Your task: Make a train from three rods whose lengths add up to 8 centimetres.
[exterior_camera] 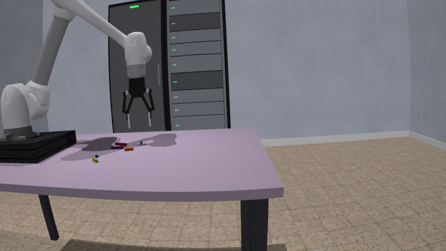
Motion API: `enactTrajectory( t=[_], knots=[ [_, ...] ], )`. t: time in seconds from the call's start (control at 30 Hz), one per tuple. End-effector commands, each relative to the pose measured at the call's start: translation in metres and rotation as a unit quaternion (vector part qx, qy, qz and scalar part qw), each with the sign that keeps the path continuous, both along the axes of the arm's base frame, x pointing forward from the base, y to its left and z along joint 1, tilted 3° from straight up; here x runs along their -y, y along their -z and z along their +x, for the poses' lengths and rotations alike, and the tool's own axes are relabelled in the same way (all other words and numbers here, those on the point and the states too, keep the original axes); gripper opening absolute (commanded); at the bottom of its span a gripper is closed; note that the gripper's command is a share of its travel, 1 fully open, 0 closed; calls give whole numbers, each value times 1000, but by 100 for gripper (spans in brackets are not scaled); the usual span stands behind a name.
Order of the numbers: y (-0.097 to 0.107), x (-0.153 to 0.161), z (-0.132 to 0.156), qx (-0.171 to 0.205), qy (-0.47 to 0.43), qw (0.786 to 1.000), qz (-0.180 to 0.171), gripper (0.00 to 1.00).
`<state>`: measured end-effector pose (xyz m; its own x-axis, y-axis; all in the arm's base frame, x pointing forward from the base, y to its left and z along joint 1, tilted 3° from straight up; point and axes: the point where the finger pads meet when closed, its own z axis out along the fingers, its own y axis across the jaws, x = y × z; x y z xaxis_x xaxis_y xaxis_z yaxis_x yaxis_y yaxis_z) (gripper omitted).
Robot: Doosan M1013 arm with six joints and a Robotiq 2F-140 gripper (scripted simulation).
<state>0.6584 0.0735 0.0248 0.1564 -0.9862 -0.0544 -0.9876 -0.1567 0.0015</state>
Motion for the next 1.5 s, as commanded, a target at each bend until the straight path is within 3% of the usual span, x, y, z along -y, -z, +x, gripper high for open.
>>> enactTrajectory(
  t=[0.0, 1.47],
  knots=[
    [0, 0, 0, 0, 0, 1000, 0, 15],
    [6, 0, 0, 0, 0, 1000, 0, 15]
  ],
)
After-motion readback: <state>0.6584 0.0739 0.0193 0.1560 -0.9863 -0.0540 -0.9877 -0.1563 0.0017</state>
